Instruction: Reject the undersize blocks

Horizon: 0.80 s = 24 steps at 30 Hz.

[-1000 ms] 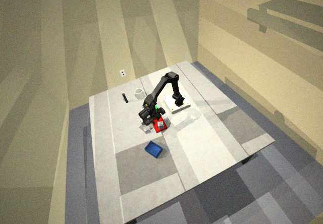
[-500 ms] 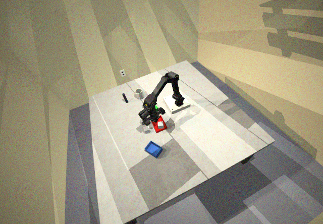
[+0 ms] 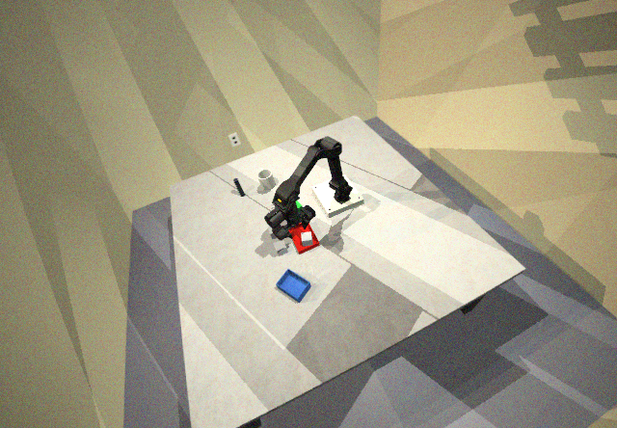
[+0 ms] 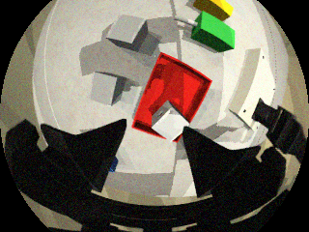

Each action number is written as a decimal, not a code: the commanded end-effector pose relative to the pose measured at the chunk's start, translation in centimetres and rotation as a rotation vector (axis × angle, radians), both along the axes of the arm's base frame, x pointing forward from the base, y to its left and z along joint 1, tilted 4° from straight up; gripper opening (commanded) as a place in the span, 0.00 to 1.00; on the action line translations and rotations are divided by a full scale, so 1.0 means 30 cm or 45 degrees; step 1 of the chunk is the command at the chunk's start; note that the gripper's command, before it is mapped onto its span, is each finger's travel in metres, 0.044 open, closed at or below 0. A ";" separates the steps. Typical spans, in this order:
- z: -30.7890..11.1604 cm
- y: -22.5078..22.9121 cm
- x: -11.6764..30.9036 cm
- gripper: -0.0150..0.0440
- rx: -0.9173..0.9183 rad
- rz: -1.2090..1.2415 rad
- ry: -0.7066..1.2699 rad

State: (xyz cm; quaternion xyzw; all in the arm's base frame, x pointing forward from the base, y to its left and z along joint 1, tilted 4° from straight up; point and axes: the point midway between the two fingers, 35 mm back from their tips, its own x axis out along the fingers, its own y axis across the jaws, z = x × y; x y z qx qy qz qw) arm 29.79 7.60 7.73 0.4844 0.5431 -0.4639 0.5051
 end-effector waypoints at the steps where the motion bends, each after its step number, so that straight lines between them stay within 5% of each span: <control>1: 0.004 -0.003 0.023 0.81 -0.001 -0.021 0.000; 10: 0.016 -0.072 0.295 0.81 -0.015 -0.282 0.005; 24: -0.037 -0.071 0.304 0.81 -0.015 -0.288 0.005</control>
